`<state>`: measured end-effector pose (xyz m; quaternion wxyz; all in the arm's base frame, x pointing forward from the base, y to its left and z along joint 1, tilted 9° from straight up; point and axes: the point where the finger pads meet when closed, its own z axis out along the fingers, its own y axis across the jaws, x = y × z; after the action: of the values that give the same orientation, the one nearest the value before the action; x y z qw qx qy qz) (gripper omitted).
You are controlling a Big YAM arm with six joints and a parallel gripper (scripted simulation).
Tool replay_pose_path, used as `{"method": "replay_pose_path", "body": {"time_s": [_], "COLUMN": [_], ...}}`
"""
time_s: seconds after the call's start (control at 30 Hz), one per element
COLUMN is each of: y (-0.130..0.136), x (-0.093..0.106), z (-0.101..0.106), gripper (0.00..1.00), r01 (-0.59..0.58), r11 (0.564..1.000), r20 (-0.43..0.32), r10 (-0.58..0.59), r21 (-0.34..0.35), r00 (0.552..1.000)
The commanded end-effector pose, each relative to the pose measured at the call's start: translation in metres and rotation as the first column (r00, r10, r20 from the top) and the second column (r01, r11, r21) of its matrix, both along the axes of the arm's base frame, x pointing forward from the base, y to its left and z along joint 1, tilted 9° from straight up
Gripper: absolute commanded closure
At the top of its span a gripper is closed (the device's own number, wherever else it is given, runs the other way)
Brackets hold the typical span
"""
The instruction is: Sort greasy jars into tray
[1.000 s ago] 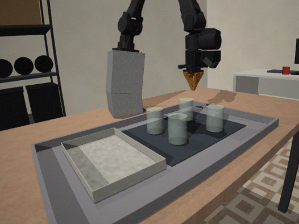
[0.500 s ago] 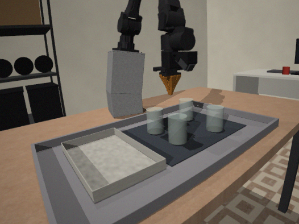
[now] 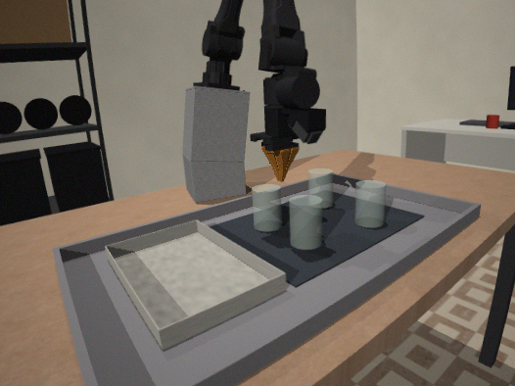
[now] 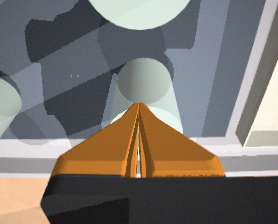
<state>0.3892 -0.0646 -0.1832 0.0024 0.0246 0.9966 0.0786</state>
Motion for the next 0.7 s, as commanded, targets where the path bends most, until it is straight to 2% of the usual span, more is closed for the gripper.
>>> {"method": "replay_pose_path", "body": {"time_s": [0.0,0.2,0.67], "y": [0.003,0.008,0.005], "x": [0.02,0.022,0.027], "z": [-0.009,-0.037,-0.036], "gripper": [1.0,1.0,1.0], "r01": [-0.021,-0.021,-0.021], "r11": [1.0,1.0,1.0], "r20": [0.042,0.042,0.042], "r10": [0.022,0.022,0.022], "r21": [-0.007,-0.007,-0.007], "r00": [0.999,0.999,0.999]}}
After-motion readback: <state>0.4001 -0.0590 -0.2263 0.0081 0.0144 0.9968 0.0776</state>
